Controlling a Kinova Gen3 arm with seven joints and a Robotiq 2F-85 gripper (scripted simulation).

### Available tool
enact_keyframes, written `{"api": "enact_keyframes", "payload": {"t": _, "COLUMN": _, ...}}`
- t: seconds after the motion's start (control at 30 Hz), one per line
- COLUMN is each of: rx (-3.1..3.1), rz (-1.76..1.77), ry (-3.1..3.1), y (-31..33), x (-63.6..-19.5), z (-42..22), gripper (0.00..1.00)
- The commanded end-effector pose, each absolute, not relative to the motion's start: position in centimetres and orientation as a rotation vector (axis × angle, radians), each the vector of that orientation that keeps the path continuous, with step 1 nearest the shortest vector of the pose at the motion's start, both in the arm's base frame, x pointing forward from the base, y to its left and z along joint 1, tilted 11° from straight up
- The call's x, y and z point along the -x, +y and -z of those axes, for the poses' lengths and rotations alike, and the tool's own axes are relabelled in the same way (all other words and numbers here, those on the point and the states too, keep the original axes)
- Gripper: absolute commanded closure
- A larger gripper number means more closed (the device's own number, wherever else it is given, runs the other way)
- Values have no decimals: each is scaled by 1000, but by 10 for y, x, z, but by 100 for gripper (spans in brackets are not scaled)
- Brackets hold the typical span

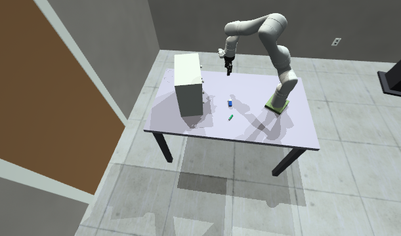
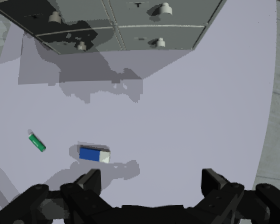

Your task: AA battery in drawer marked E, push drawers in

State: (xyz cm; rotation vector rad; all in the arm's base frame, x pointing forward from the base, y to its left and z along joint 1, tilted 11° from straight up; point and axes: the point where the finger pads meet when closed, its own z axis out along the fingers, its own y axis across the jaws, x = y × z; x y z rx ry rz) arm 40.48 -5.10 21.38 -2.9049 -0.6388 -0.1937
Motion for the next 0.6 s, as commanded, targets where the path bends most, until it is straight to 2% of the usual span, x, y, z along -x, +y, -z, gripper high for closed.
{"api": "enact_keyframes", "payload": {"t": 0.0, "rx": 2902, "rz": 207, "ry": -634, "y": -51, "x": -405, "z": -214, "gripper": 0}}
{"api": "enact_keyframes", "payload": {"t": 0.57, "rx": 2875, "rz": 328, "ry": -620, "y": -47, "x": -411, "z": -207, "gripper": 0}}
